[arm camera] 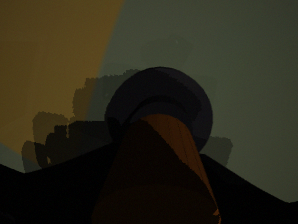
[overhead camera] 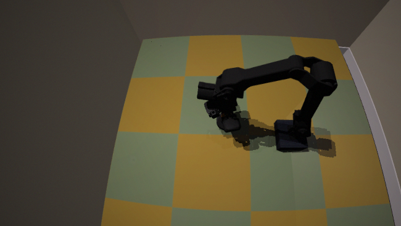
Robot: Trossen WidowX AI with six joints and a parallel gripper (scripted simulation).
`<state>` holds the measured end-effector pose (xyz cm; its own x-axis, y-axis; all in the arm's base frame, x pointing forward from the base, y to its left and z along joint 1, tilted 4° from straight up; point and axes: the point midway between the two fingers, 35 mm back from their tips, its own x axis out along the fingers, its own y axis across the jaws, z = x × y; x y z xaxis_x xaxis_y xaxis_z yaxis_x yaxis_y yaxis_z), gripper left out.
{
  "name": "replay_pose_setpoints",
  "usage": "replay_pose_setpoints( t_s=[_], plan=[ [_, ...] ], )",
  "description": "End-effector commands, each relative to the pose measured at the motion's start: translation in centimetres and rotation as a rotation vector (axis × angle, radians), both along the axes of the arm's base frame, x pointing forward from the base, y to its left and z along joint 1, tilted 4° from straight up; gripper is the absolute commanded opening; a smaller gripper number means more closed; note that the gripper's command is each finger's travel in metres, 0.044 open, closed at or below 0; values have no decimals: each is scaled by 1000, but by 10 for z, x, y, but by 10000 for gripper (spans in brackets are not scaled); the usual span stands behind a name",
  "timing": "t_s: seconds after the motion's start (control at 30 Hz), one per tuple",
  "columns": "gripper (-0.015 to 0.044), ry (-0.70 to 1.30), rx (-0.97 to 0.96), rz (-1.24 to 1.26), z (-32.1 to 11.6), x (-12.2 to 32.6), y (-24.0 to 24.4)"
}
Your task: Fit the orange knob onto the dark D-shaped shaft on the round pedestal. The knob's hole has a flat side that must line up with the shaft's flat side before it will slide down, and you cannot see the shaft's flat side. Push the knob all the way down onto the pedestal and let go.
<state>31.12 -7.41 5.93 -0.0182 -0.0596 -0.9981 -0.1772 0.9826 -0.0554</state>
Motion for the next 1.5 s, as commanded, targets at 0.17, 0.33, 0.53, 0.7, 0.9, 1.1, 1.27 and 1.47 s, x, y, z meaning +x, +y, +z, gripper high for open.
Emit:
replay_pose_setpoints(
  t_s=[0.17,0.33,0.53,0.7,0.9,1.1,1.27,1.47],
  plan=[
    [0,2,0,65,-3,2,-2],
    [0,2,0,65,-4,2,-2],
    [0,2,0,65,-4,0,-1],
    [0,2,0,65,-4,-2,0],
    [0,2,0,65,-4,-2,0],
    [0,2,0,65,2,-1,0],
    [0,10,3,190,2,-1,-1],
    [0,15,4,274,-1,3,-2]
  ],
)
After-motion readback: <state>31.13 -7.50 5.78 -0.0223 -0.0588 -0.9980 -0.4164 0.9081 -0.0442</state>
